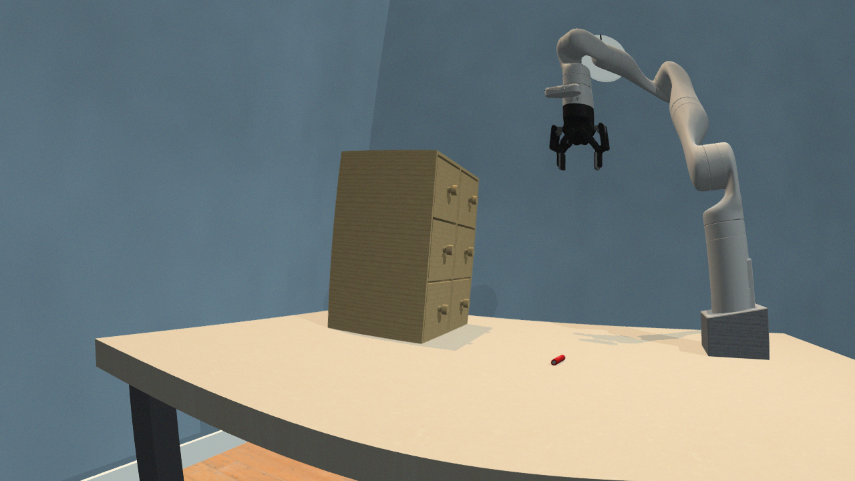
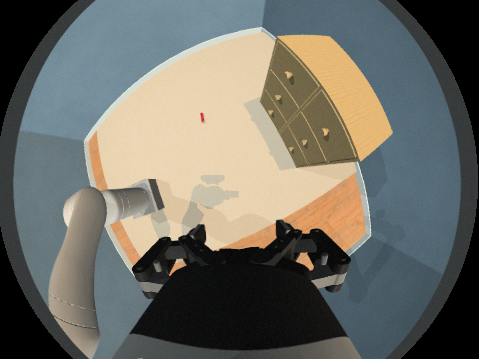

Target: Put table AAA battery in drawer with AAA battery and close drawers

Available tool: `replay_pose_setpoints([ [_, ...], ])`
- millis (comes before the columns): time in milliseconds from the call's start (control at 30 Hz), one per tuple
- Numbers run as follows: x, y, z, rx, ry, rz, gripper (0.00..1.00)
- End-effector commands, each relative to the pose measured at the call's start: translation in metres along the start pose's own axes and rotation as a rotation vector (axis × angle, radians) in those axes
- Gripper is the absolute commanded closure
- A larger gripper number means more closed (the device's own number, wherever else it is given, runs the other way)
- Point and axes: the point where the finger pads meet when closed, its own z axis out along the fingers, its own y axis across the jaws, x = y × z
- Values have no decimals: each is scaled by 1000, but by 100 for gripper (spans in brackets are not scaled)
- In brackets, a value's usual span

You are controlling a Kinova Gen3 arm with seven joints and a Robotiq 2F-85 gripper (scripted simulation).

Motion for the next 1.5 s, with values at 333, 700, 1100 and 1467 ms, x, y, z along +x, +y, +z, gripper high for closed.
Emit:
replay_pose_setpoints([
  [333,-48,33,37,-6,7,370,0],
  [700,-83,56,66,-5,7,640,0],
  [1100,-116,77,93,-3,7,892,0],
  [1467,-140,93,113,-2,7,1080,0],
])
